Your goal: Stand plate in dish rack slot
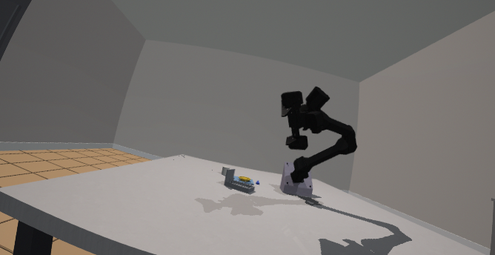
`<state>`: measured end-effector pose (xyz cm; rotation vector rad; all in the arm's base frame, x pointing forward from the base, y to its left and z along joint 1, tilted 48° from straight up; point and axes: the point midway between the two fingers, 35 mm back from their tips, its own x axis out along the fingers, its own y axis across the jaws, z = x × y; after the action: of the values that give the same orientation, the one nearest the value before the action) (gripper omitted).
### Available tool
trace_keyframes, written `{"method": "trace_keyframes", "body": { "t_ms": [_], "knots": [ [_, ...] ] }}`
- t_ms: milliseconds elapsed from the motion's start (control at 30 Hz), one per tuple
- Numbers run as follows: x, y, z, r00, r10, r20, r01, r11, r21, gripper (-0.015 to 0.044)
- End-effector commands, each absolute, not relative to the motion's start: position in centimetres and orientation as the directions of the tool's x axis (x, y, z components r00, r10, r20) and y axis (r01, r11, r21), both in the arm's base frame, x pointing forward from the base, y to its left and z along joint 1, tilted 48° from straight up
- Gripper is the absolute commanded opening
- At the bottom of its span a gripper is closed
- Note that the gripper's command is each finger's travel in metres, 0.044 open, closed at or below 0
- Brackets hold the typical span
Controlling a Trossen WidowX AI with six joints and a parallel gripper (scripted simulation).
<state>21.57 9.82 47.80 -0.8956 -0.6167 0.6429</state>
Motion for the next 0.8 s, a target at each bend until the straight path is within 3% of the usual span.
{"method": "trace_keyframes", "body": {
  "t_ms": [0, 500, 767],
  "knots": [
    [21.7, 9.8, 47.7, 0.656, 0.724, 0.211, -0.246, 0.47, -0.848, 0.04],
    [31.1, 2.7, 41.5, 0.862, 0.506, -0.022, -0.378, 0.614, -0.693, 0.04],
    [34.3, -1.3, 37.1, 0.894, 0.412, -0.176, -0.432, 0.692, -0.578, 0.04]
  ]
}}
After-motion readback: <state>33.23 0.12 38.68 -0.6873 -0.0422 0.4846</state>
